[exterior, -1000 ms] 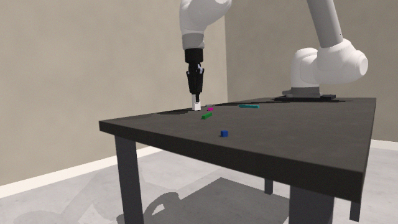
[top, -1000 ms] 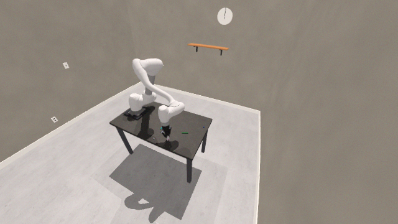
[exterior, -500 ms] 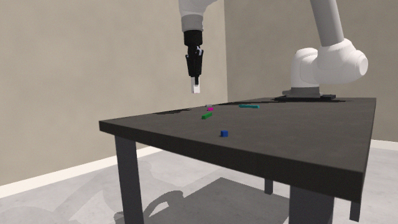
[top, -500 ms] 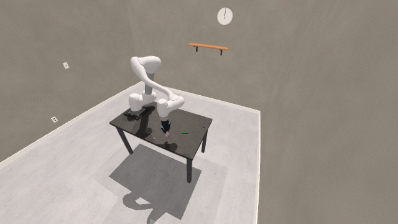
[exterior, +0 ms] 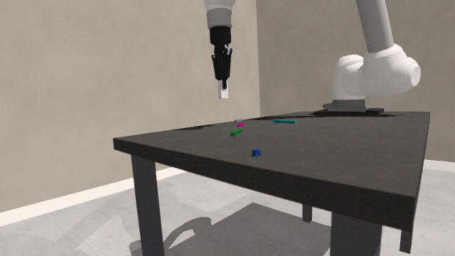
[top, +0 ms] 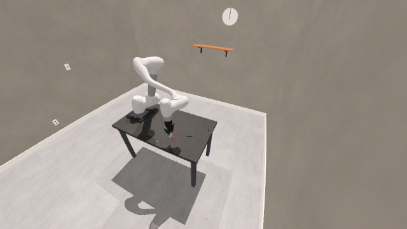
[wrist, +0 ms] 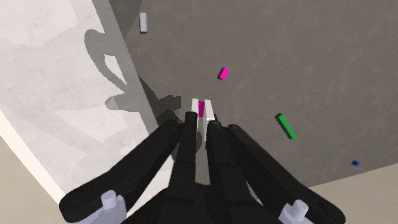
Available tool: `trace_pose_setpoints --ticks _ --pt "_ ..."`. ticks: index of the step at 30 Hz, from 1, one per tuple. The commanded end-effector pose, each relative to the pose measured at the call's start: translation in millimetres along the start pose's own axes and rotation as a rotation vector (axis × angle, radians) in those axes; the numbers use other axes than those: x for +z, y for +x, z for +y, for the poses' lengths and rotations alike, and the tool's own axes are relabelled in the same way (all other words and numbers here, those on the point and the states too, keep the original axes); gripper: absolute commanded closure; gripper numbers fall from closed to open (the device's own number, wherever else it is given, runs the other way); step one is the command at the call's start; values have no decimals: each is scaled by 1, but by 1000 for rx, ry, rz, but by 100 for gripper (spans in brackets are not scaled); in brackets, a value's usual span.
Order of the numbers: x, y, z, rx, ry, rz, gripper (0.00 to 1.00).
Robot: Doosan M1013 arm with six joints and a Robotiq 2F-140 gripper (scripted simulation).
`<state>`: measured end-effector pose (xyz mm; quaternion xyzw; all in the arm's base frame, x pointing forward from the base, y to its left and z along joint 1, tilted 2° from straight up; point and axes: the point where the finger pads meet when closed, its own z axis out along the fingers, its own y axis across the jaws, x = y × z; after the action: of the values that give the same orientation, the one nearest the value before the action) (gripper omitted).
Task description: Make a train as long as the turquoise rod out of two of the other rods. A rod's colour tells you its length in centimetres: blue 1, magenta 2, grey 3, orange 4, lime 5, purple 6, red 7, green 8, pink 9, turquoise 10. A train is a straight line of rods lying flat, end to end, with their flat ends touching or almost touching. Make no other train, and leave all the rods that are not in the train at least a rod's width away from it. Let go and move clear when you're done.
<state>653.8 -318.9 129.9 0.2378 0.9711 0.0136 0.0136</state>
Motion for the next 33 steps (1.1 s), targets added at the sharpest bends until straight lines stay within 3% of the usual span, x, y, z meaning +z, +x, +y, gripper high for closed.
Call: trace_pose_setpoints --ticks 1,4,13,15,16,33 --pt "0 0 0 -1 0 0 88" --pt "0 0 4 -53 0 0 88" --pt "0 2 38 -471 0 0 88" --pt "0 2 38 -471 0 0 88" --pt "0 3 47 -581 0 0 88" --pt "-1 9 100 -1239 0 0 88"
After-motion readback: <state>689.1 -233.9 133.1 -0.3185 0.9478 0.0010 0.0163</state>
